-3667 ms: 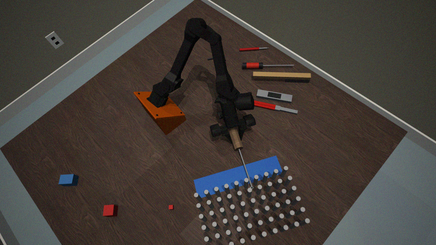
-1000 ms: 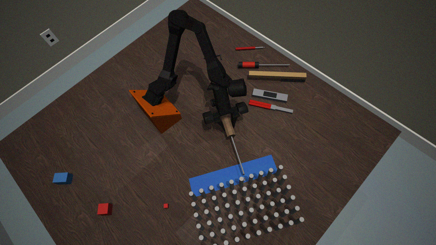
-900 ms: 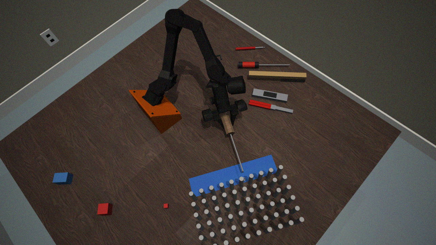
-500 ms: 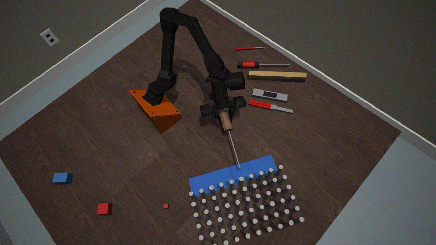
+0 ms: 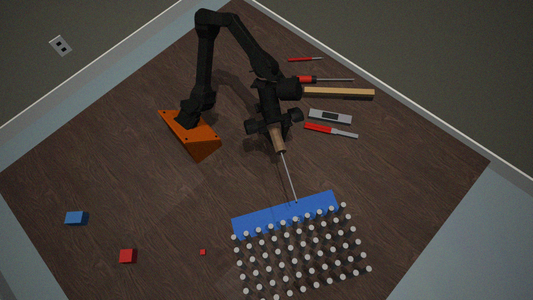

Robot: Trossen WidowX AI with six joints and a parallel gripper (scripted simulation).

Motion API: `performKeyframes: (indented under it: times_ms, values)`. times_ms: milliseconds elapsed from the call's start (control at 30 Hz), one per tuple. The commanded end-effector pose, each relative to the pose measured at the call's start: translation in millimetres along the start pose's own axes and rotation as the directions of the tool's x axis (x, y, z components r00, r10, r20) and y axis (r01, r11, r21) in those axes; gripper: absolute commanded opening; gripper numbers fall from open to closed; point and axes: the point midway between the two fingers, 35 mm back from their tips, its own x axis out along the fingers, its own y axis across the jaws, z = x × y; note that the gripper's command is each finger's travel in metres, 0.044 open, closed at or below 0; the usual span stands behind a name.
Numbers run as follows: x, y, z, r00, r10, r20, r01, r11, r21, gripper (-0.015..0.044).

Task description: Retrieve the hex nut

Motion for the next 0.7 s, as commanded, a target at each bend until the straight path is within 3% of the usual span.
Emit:
performKeyframes:
  times_ms: [0, 133, 200, 667]
  values:
    - [-19, -2, -10, 1.0, -0.013, -0.007, 0.013, 1.0, -0.007, 0.0]
    - [-36, 0, -17, 1.0, -0.018, -0.01, 0.018, 1.0, -0.005, 0.0]
    - [-21, 2, -13, 1.0, -0.002, -0.005, 0.002, 1.0, 0.023, 0.0]
    - [-12, 29, -52, 0.996, 0.074, -0.058, -0.039, 0.884, 0.466, 0.0]
